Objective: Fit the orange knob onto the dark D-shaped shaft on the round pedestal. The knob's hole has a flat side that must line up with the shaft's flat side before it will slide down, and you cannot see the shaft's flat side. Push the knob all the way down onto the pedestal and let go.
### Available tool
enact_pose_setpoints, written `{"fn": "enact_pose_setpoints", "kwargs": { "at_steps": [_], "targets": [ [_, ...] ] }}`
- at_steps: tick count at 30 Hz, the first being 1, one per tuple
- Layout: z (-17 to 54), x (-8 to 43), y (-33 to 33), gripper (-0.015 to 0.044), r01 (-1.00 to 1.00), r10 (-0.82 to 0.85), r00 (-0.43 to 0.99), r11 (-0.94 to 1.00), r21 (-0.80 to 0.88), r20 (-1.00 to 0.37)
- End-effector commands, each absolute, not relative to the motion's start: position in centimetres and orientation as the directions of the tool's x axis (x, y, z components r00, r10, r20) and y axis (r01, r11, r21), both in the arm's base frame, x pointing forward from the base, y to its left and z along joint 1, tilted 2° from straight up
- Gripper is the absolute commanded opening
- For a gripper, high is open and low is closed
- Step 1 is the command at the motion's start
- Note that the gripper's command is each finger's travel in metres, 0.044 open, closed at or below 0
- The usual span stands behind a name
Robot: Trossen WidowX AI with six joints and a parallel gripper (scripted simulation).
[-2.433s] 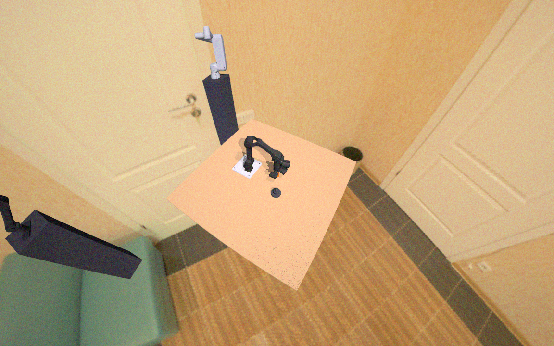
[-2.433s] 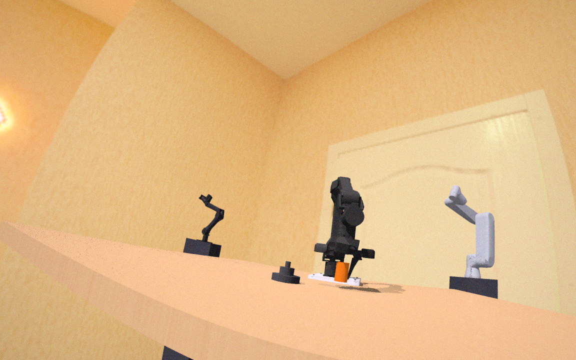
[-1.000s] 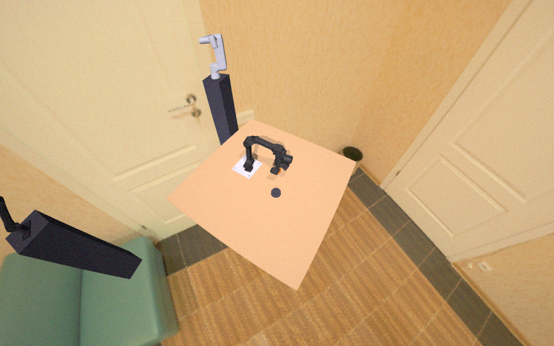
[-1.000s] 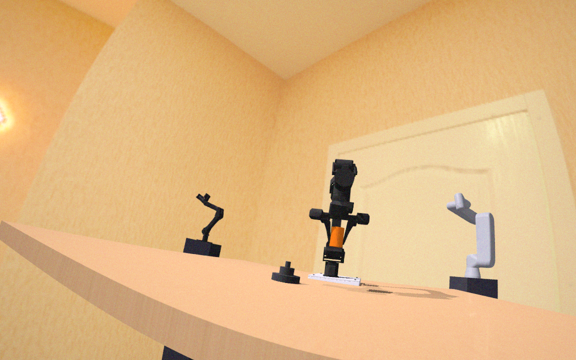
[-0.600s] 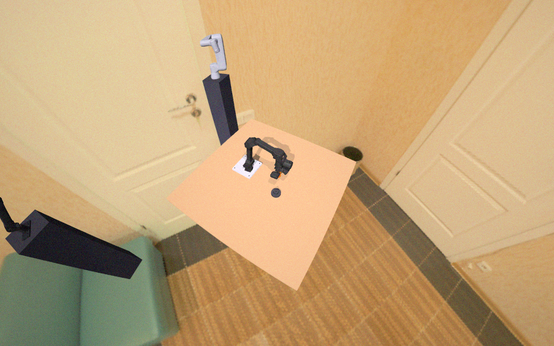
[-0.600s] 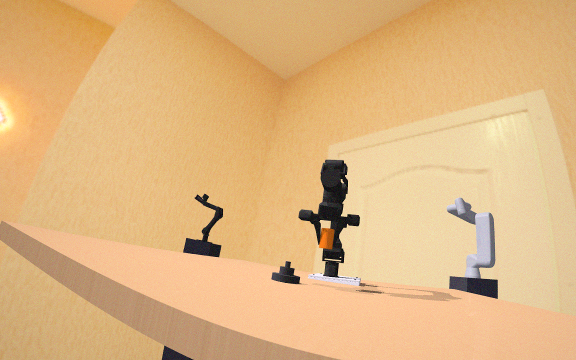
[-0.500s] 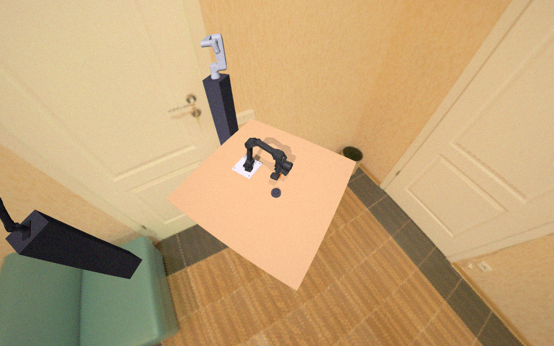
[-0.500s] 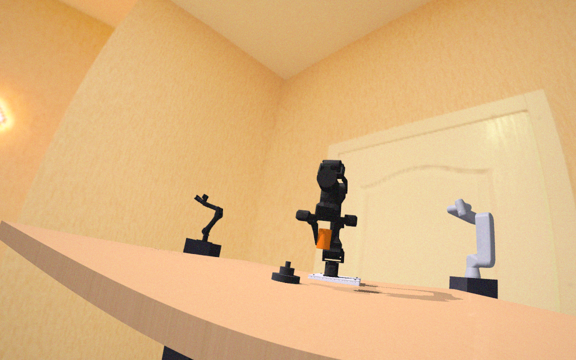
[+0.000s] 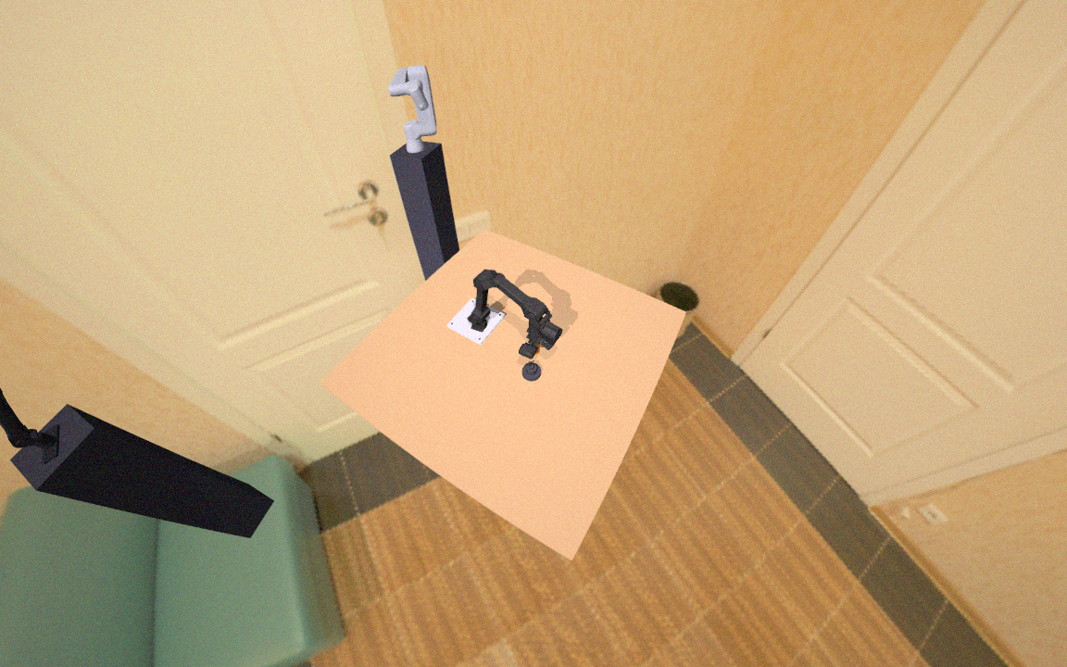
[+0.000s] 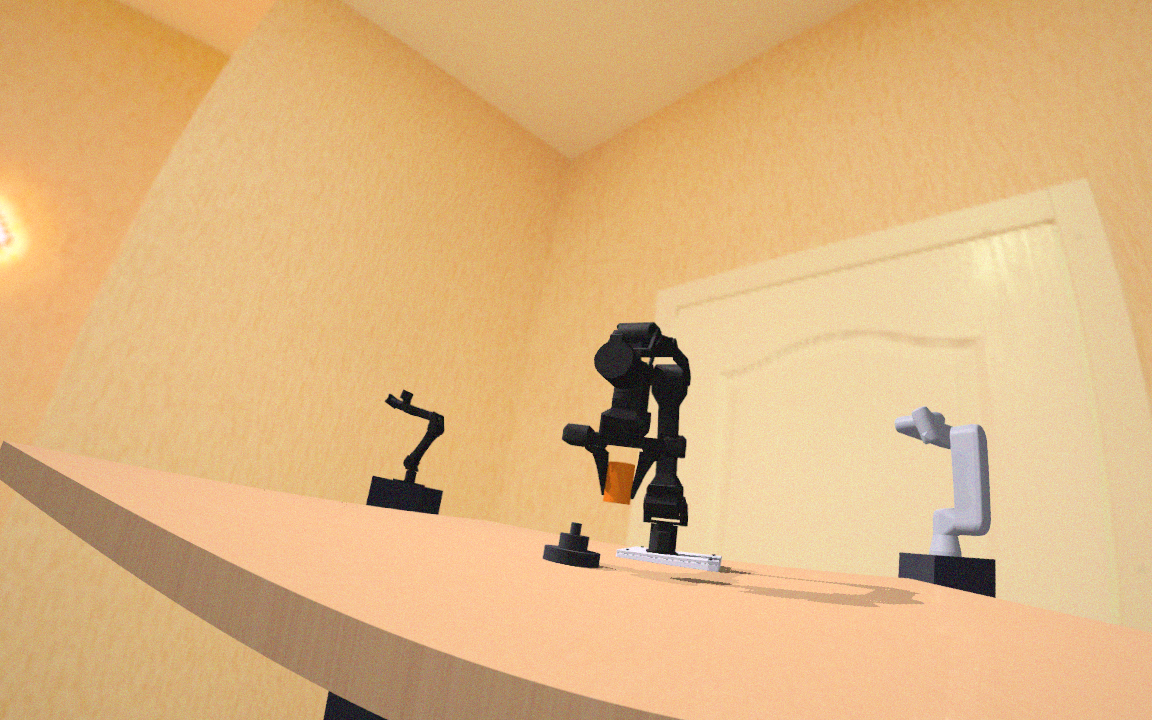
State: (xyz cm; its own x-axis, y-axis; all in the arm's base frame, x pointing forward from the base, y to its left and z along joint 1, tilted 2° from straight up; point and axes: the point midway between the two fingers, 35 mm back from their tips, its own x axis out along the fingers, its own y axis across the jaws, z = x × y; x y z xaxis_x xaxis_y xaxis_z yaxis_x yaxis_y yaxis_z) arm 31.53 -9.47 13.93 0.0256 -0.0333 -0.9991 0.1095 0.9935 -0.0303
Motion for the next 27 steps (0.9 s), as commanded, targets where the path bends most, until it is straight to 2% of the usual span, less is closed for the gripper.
{"fn": "enact_pose_setpoints", "kwargs": {
  "at_steps": [1, 14, 27],
  "targets": [
    [14.0, 31.9, -10.8, 0.0, 0.107, -0.037, 0.047, 0.994, -0.032, -0.998],
    [12.9, 32.0, -14.7, 0.0, 0.11, -0.042, 0.042, 0.993, -0.037, -0.998],
    [10.9, 32.1, -15.0, 0.0, 0.11, -0.042, 0.042, 0.993, -0.037, -0.998]
  ]
}}
